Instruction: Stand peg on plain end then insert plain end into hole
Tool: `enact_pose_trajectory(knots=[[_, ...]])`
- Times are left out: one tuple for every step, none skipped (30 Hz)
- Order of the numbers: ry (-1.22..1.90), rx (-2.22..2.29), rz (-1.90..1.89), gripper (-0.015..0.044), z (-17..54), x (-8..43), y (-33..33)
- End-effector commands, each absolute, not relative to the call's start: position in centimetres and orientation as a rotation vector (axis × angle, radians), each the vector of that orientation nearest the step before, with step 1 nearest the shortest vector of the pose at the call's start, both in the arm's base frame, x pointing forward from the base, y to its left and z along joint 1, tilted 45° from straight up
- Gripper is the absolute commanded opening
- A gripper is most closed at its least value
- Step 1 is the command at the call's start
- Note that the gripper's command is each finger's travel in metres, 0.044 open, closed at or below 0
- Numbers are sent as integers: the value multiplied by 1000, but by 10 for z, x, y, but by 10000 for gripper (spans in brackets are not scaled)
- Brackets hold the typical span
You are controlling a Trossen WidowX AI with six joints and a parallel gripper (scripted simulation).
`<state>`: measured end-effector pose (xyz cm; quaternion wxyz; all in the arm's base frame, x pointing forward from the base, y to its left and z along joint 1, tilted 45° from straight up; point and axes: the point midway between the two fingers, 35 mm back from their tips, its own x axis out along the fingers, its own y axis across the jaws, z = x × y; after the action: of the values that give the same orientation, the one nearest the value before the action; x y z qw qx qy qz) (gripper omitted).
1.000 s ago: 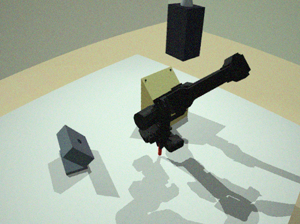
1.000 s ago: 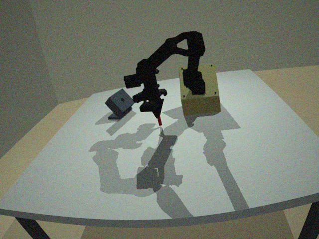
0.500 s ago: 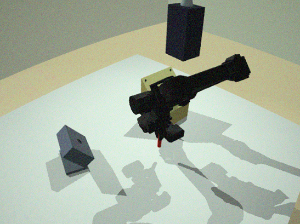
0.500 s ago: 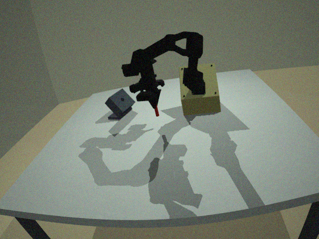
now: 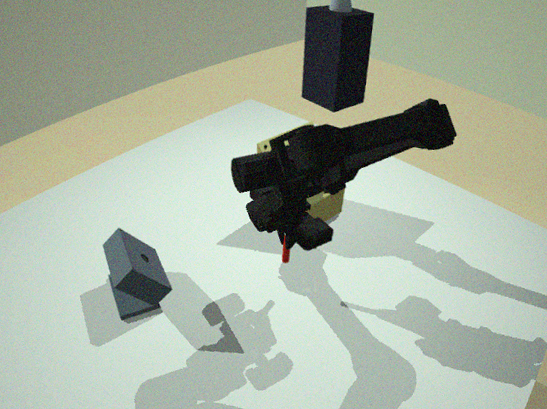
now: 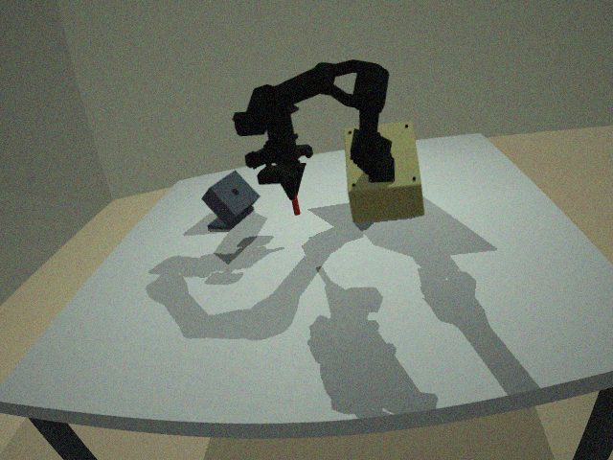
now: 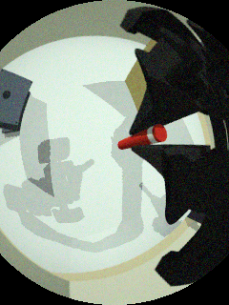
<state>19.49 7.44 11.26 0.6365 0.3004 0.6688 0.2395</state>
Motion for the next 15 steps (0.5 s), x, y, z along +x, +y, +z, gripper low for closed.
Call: enact_pose_trajectory(knots=[[1523, 700, 519, 0, 107, 198, 72], [1520, 703, 514, 0, 106, 199, 71], [1516, 707, 508, 0, 105, 200, 70], [1512, 710, 502, 0, 104, 201, 70], [1508, 714, 496, 0, 103, 202, 69], [1504, 717, 490, 0, 102, 203, 68], [1500, 721, 485, 0, 101, 204, 68], [1496, 725, 479, 0, 100, 205, 67], [1492, 728, 473, 0, 99, 207, 66], [1488, 732, 467, 0, 98, 208, 66], [1484, 735, 462, 0, 97, 209, 65], [1480, 739, 456, 0, 96, 210, 64], [1476, 743, 450, 0, 95, 211, 64], [1472, 746, 445, 0, 94, 212, 63], [1468, 750, 439, 0, 93, 213, 62]])
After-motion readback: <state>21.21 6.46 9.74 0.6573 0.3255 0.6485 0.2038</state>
